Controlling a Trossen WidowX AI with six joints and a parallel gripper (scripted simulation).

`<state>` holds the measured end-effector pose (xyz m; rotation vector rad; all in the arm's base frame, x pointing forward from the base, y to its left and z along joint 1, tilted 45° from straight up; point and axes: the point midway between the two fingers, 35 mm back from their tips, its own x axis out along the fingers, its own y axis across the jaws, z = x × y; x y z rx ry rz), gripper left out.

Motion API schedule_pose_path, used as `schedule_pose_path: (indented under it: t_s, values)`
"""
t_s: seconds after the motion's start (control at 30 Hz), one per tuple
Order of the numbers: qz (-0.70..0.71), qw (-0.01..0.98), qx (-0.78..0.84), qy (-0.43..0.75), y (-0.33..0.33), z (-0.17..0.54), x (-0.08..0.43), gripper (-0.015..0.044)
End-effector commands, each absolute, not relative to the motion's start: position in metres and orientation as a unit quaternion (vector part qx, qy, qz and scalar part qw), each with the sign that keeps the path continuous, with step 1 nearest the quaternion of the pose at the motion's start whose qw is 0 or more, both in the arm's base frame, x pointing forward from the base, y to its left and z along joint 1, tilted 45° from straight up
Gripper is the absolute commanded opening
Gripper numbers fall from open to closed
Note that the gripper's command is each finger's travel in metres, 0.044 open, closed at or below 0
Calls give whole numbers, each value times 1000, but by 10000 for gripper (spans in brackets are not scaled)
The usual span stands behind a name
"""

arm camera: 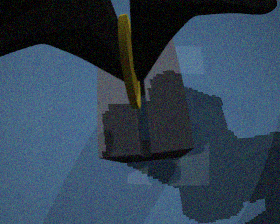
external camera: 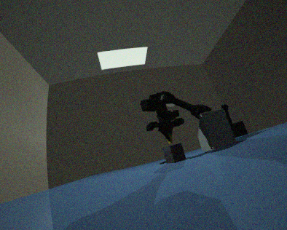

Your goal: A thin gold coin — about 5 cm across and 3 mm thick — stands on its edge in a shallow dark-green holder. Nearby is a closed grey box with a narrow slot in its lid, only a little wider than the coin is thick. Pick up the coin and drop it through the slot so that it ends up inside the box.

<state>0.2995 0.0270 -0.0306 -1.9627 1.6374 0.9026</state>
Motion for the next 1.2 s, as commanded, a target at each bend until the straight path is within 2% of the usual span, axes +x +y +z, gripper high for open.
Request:
schedule_pose_path:
  t_s: [0.0, 0.7, 0.9, 1.17]
  values:
    - [325, 210, -707, 592, 24, -33, 300, 0]
    - [325, 210, -707, 591, 18, -38, 299, 0]
    - [325, 214, -708, 590, 21, -37, 300, 158]
    - [325, 214, -708, 590, 21, -37, 300, 161]
